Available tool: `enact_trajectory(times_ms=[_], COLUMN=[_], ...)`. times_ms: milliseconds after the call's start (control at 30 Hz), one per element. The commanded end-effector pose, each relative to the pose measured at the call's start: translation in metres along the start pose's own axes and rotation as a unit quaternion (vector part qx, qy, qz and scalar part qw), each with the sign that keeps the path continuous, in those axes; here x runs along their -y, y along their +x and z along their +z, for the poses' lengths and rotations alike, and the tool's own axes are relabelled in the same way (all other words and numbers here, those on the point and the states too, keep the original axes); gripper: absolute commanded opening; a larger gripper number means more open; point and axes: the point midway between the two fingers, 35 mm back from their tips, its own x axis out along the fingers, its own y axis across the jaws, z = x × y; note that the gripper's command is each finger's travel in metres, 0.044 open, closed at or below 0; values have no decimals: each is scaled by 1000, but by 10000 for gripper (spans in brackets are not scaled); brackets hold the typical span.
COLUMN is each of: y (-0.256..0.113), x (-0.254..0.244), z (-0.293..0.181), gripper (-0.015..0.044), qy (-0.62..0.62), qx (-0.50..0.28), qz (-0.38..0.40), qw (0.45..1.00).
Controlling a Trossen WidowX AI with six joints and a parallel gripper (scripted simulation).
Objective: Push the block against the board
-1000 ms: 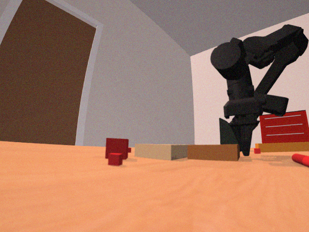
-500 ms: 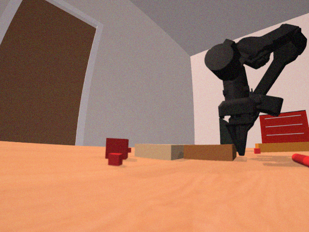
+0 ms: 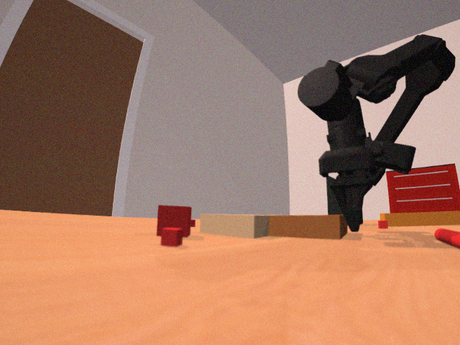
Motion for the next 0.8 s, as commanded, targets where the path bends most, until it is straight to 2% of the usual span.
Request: enact_trajectory(times_ms=[0, 767], y=[0, 0], x=[1, 0], z=[3, 40], gripper=[0, 0], qy=[-3, -3], qx=[-2, 0], qz=[0, 0], qw=[1000, 1000])
